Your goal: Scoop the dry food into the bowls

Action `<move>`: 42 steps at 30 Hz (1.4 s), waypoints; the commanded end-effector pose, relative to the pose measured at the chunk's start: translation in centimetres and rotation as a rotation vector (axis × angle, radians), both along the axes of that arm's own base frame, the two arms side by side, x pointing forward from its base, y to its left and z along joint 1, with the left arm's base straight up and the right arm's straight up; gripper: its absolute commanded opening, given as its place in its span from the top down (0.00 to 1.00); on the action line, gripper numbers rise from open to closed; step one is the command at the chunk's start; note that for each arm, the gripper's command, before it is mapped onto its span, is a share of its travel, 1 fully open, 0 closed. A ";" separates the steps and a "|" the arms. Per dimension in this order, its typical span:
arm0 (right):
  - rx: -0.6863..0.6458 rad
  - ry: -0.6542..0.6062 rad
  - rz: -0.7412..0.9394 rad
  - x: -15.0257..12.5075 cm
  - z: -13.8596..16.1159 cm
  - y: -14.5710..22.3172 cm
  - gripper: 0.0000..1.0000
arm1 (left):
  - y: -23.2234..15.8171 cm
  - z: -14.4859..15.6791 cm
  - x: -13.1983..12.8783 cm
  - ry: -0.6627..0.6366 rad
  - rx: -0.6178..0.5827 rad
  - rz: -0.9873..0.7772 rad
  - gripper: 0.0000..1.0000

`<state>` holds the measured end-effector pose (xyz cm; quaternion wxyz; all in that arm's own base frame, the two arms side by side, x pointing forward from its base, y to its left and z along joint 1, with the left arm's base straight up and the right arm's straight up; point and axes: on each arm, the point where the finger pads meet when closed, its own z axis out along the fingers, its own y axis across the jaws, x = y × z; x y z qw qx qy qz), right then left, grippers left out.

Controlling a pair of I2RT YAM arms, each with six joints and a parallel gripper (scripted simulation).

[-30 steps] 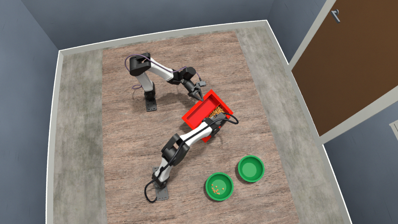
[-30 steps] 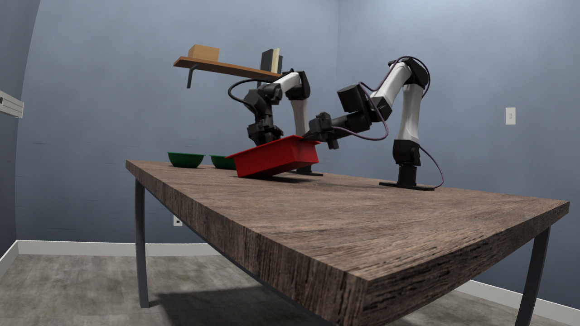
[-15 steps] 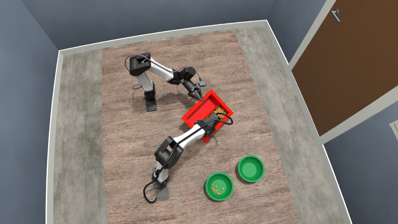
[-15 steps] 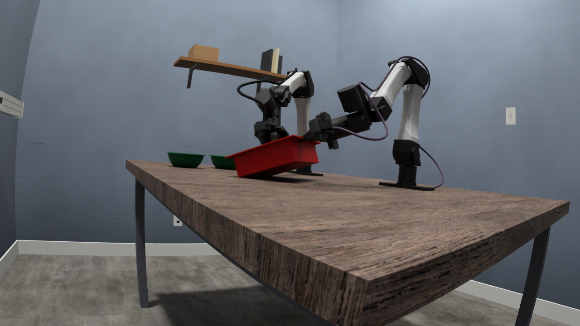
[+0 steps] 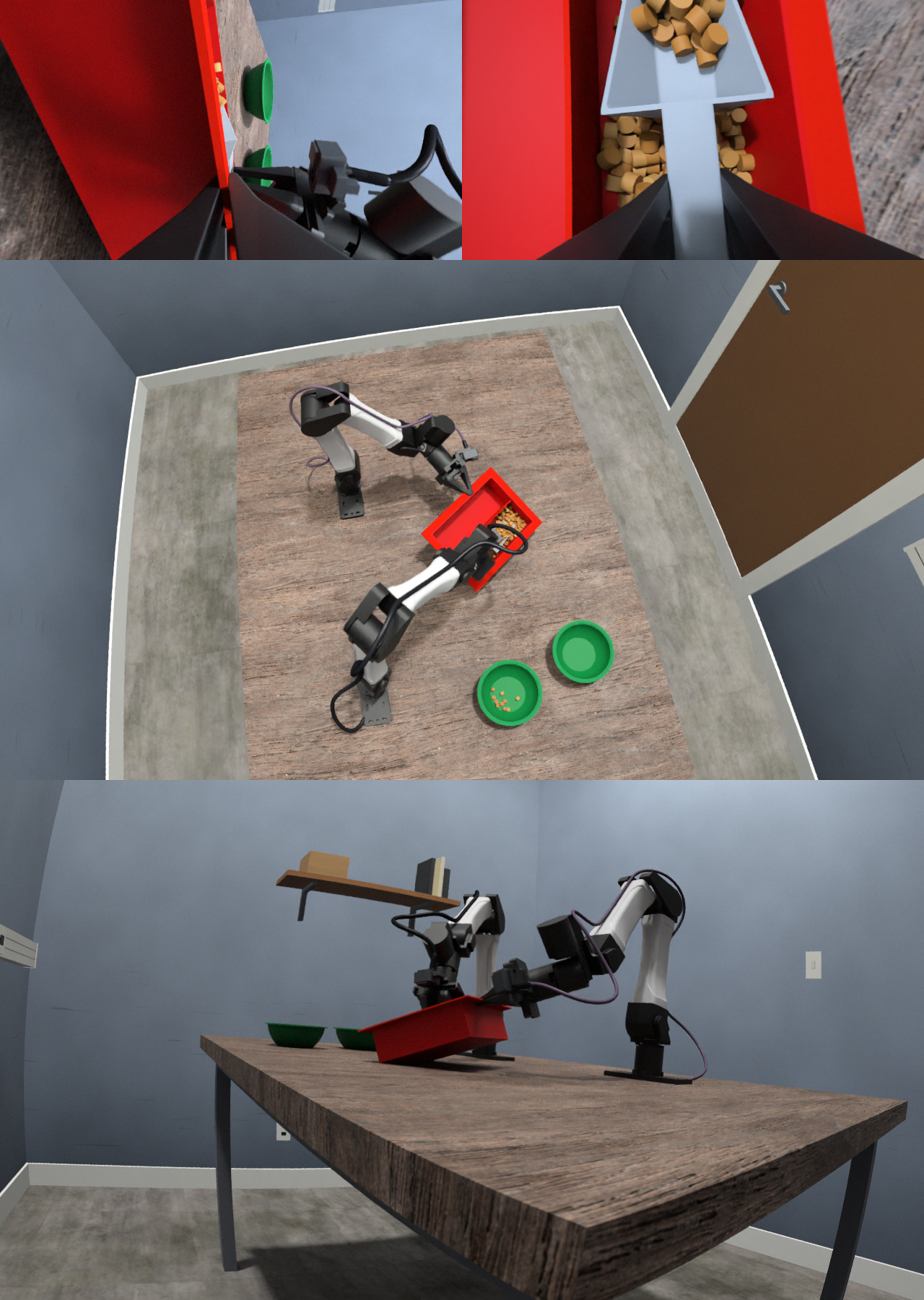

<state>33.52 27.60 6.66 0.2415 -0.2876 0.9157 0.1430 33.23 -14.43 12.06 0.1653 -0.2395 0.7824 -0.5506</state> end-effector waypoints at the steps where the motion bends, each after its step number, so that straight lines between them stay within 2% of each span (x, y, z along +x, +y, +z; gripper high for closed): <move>1: 0.067 -0.166 -0.022 1.5 3.3 1.0 1.00 | -0.3 3.4 1.1 -0.137 0.001 -0.026 1.00; 7: 0.071 -0.253 -0.028 1.2 3.6 1.1 1.00 | -0.3 3.4 1.1 -0.137 0.001 -0.026 1.00; 10: 0.065 -0.217 -0.007 0.6 3.3 1.1 1.00 | -0.3 3.4 1.1 -0.137 0.001 -0.026 1.00; 11: 0.072 -0.284 -0.022 1.1 3.7 1.1 1.00 | -0.3 3.4 1.1 -0.137 0.001 -0.026 1.00; 18: 0.081 -0.381 -0.038 0.8 4.0 0.9 1.00 | -0.3 3.4 1.1 -0.137 0.001 -0.026 1.00; 19: 0.084 -0.337 -0.021 0.7 4.0 1.2 1.00 | -0.3 3.4 1.1 -0.137 0.001 -0.026 1.00; 20: 0.093 -0.352 -0.023 0.9 4.7 1.6 1.00 | -0.3 3.4 1.1 -0.137 0.001 -0.026 1.00; 21: 0.070 -0.342 -0.024 0.2 3.3 0.8 1.00 | -0.3 3.4 1.1 -0.137 0.001 -0.026 1.00; 22: 0.096 -0.362 -0.036 1.4 5.1 1.2 1.00 | -0.3 3.4 1.1 -0.137 0.001 -0.026 1.00; 31: 0.103 -0.368 -0.028 1.3 5.4 1.7 1.00 | -0.3 3.4 1.1 -0.137 0.001 -0.026 1.00; 32: 0.054 -0.262 -0.010 -1.1 1.9 0.6 1.00 | -0.3 3.4 1.1 -0.137 0.001 -0.026 1.00; 33: 0.069 -0.295 -0.026 -0.2 4.1 1.1 1.00 | -0.3 3.4 1.1 -0.137 0.001 -0.026 1.00; 37: 0.090 -0.328 -0.034 0.3 6.1 1.4 1.00 | -0.3 3.4 1.1 -0.137 0.001 -0.026 1.00; 38: 0.070 -0.302 -0.030 0.1 5.7 1.0 1.00 | -0.3 3.4 1.1 -0.137 0.001 -0.026 1.00; 40: 0.120 -0.363 -0.051 1.2 6.9 1.3 1.00 | -0.3 3.4 1.1 -0.137 0.001 -0.026 1.00; 42: 0.117 -0.360 -0.042 0.9 7.1 1.5 1.00 | -0.3 3.4 1.1 -0.137 0.001 -0.026 1.00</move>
